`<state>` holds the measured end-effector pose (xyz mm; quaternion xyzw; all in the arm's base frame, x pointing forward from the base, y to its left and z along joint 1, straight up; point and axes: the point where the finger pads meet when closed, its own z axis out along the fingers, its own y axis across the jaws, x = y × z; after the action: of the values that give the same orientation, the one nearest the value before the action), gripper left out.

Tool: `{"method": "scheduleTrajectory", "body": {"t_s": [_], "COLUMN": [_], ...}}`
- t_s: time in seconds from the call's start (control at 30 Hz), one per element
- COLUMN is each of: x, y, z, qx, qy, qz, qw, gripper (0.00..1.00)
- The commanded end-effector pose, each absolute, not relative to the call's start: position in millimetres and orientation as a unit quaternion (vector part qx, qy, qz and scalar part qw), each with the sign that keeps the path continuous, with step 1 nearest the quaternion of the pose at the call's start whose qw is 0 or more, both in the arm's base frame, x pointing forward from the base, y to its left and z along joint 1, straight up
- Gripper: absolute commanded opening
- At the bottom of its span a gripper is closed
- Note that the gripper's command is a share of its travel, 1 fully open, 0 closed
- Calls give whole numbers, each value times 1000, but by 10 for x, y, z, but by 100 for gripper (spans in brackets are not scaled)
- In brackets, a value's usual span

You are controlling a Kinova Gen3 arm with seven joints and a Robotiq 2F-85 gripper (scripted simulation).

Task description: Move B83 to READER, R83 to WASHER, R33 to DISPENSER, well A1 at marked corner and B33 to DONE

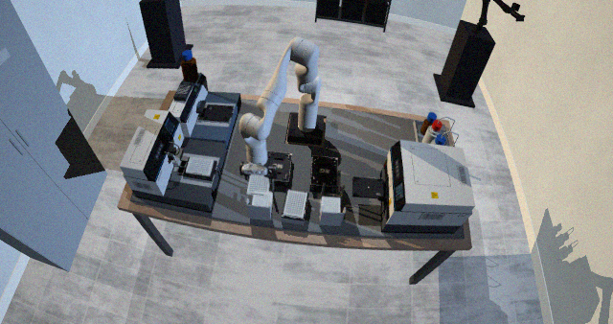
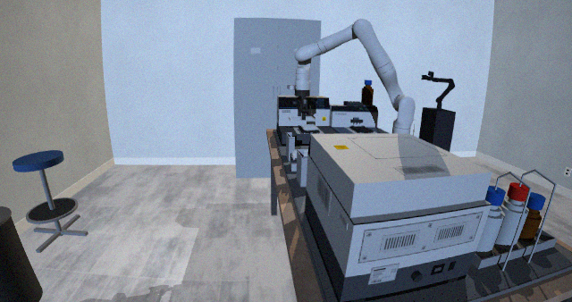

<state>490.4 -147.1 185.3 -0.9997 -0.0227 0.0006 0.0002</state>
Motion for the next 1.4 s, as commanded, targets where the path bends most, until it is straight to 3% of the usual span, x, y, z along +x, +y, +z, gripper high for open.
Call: {"method": "scheduleTrajectory", "body": {"t_s": [0.0, 1.37], "x": [4908, 4908], "y": [-1473, -1473], "z": [1824, 1358], "qx": [-1000, -1000], "qy": [-23, -23], "qz": [0, 0], "qw": [0, 0], "gripper": [94, 94]}}
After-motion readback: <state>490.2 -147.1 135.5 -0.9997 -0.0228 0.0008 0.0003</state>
